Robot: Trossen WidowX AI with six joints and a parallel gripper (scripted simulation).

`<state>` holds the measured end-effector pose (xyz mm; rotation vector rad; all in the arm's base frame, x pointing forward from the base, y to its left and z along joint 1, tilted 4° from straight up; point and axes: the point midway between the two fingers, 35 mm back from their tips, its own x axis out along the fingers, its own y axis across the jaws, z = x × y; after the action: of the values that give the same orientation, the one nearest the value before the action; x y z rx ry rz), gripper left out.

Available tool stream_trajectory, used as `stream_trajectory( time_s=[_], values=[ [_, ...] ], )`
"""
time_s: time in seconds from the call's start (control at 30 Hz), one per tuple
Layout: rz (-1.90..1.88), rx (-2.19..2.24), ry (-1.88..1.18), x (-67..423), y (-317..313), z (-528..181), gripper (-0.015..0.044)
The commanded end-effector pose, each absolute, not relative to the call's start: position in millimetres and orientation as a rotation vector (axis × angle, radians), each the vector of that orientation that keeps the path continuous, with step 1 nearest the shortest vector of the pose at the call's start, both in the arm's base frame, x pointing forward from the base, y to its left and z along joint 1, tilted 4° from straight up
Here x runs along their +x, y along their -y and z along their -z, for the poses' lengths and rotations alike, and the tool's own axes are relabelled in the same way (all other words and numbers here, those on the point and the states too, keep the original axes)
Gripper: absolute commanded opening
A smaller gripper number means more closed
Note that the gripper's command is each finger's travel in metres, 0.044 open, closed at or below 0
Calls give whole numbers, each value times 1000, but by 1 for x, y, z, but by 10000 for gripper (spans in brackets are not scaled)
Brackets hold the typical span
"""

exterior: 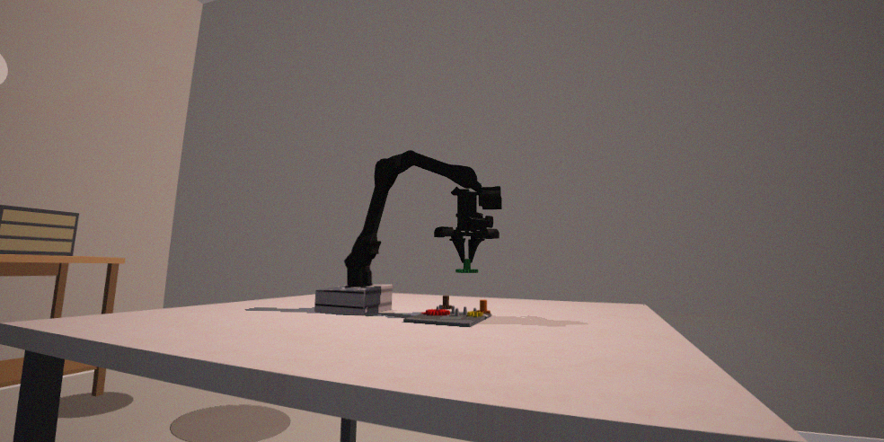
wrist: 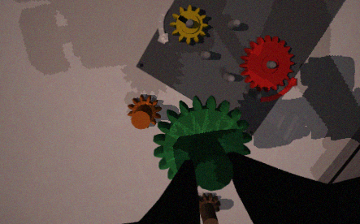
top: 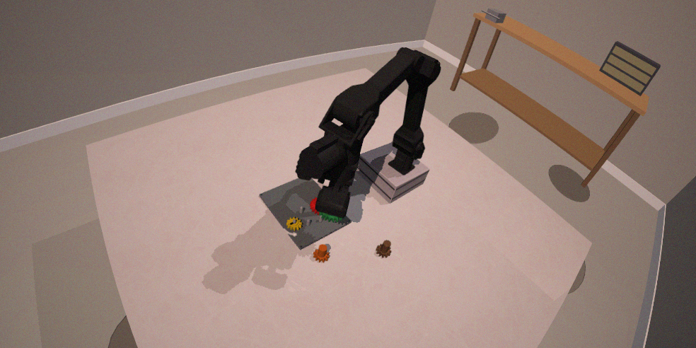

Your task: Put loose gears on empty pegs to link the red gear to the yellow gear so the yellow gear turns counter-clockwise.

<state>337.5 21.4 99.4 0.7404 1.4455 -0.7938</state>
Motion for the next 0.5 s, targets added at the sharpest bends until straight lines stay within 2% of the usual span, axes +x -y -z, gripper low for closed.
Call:
stream_trajectory(
  time_s=[0.0, 0.47],
  values=[
    [795, 730, -1447, 338, -11, -92, 0],
    [797, 728, -1446, 339, 26, -73, 0]
  ],
)
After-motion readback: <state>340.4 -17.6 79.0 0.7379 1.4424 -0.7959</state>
